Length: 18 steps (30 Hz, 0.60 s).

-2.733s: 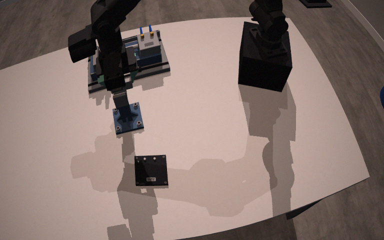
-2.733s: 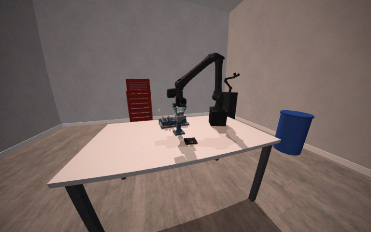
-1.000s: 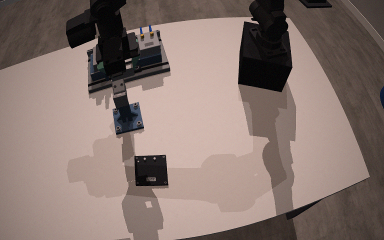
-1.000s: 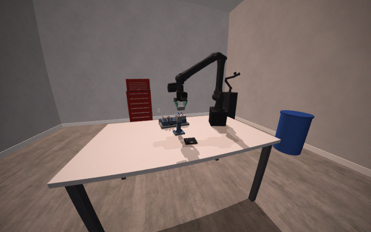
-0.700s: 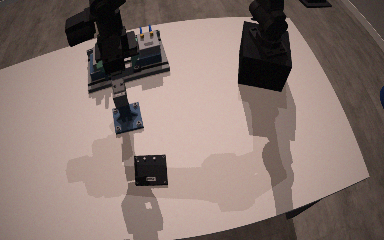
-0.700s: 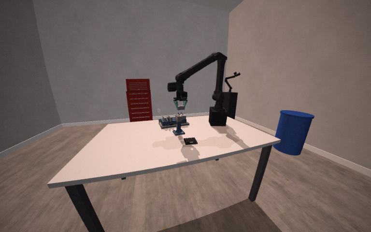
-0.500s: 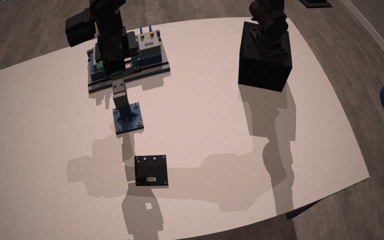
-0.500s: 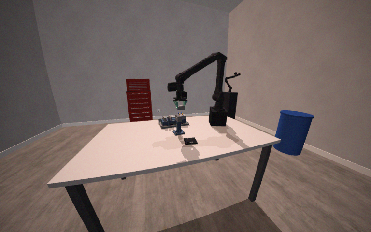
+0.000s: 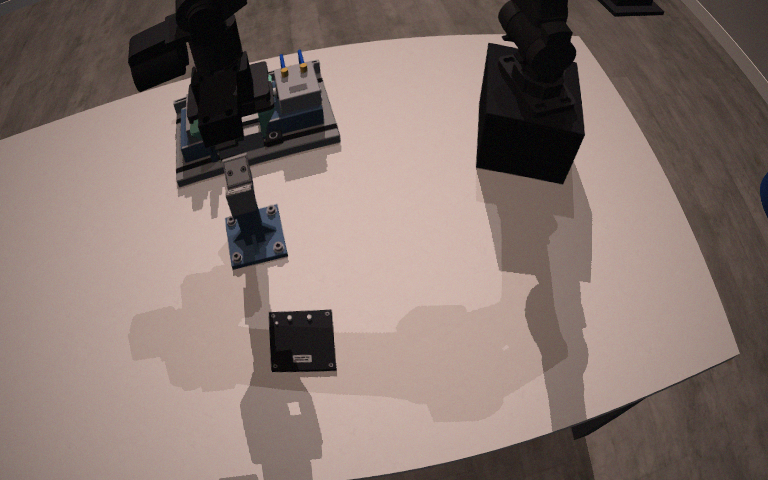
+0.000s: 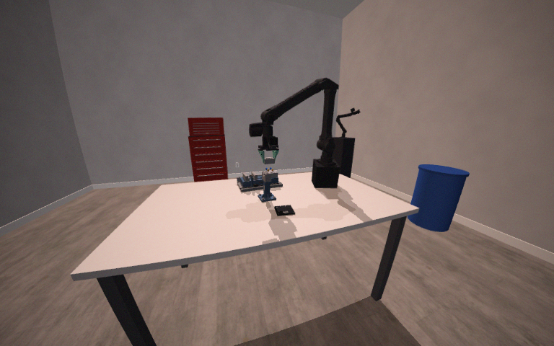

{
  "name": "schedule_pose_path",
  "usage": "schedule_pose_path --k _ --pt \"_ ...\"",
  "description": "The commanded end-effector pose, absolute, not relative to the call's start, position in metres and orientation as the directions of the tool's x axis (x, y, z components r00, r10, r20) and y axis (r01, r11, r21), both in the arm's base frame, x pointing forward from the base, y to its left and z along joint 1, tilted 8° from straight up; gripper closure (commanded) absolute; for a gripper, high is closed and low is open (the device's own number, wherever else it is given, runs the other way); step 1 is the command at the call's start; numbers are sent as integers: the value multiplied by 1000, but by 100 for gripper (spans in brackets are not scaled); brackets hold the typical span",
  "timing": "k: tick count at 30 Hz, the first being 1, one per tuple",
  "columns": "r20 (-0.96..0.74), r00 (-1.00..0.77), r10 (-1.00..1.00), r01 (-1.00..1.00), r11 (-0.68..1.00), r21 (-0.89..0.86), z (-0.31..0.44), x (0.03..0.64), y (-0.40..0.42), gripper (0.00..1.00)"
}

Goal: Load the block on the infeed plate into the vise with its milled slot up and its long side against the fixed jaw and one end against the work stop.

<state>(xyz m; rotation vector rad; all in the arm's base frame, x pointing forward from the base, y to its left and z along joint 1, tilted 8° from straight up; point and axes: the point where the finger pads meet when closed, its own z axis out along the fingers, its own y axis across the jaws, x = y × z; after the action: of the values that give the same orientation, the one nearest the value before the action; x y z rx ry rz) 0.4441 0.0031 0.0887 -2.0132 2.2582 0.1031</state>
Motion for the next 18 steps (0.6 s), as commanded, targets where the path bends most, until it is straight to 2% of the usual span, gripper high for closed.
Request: schedule_pose_path --k 1,11,13,18 --pt "-142 -167 -976 -979 182 -96 122 476 -11 100" --pt "-147 -299 -943 -949 310 -60 112 483 -32 100" --pt "-157 -334 -929 -932 351 -91 130 486 -39 100" --pt "-152 -456 -877 -884 465 -35 110 492 -59 100"
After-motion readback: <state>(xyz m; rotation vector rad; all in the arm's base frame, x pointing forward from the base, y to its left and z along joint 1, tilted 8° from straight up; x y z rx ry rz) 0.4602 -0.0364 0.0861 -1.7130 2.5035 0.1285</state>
